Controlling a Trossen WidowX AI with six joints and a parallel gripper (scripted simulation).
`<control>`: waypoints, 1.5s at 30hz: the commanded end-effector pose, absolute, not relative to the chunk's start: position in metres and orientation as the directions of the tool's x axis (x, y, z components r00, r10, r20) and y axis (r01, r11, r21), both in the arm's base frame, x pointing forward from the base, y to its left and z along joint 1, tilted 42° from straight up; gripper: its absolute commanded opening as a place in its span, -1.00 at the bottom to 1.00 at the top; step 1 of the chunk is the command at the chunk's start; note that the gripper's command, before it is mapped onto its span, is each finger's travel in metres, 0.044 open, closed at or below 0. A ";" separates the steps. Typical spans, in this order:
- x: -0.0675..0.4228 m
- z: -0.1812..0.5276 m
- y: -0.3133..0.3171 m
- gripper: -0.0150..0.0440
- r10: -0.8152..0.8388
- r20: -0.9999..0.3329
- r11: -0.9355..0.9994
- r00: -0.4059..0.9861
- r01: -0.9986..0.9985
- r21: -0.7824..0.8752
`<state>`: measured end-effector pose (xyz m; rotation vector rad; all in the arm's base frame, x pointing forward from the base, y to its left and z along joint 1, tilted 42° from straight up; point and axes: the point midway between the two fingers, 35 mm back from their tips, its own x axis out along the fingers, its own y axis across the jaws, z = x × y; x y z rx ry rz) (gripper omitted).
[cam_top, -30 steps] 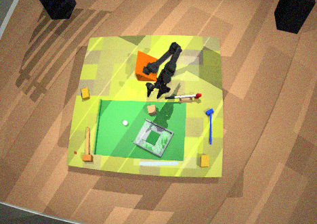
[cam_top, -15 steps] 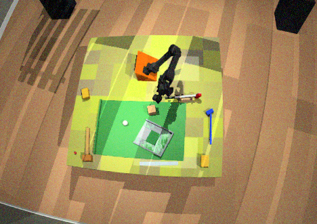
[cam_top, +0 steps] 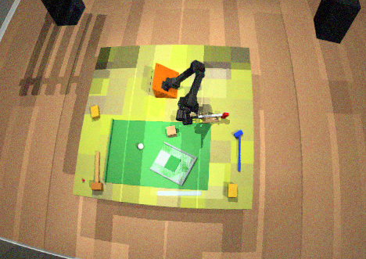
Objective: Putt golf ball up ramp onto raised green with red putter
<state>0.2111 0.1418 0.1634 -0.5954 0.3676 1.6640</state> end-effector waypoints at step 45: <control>0.203 0.115 0.195 1.00 0.833 -0.537 -0.221 -0.130 -0.969 -0.108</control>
